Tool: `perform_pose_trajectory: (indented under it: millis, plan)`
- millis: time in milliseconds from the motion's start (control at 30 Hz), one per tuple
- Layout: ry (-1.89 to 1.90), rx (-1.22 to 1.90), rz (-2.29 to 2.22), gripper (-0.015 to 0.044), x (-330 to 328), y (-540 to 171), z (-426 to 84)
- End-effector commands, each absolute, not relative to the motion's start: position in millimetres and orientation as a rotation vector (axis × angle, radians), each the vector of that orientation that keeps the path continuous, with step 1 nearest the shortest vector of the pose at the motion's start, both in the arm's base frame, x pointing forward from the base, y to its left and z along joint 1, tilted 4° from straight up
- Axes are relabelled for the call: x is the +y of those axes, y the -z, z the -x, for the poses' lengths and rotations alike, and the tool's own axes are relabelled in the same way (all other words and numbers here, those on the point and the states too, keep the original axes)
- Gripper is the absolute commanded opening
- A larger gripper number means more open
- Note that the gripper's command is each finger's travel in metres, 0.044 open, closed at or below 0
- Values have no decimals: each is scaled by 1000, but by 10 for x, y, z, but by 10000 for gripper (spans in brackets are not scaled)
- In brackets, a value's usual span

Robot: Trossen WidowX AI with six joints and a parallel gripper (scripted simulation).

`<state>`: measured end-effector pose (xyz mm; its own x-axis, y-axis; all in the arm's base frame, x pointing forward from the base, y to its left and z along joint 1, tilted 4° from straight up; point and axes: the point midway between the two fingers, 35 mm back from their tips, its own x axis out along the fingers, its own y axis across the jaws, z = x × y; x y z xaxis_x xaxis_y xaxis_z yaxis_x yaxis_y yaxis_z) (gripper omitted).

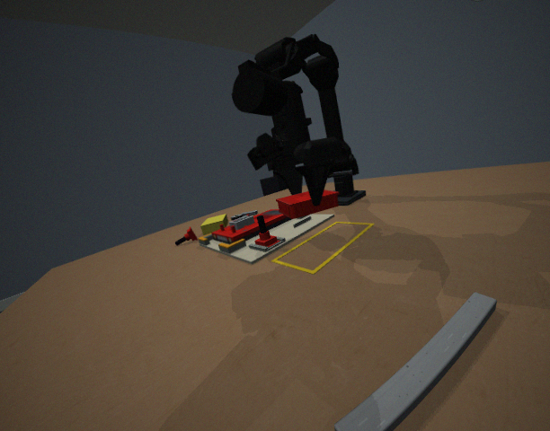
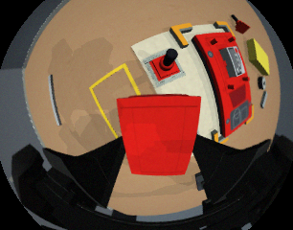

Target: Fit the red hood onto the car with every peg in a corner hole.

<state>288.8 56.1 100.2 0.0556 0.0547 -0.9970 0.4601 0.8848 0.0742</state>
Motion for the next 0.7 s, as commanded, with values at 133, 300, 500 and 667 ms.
perform_pose_trajectory:
  millis: [133,300,500,667]
  plan:
    - [316,1489,-426,0,549,-1261,-2883]
    - [316,1489,-426,0,543,-1366,-2876]
    - [316,1489,-426,0,538,-1449,-2871]
    - [305,1495,-412,0,467,-1402,-2909]
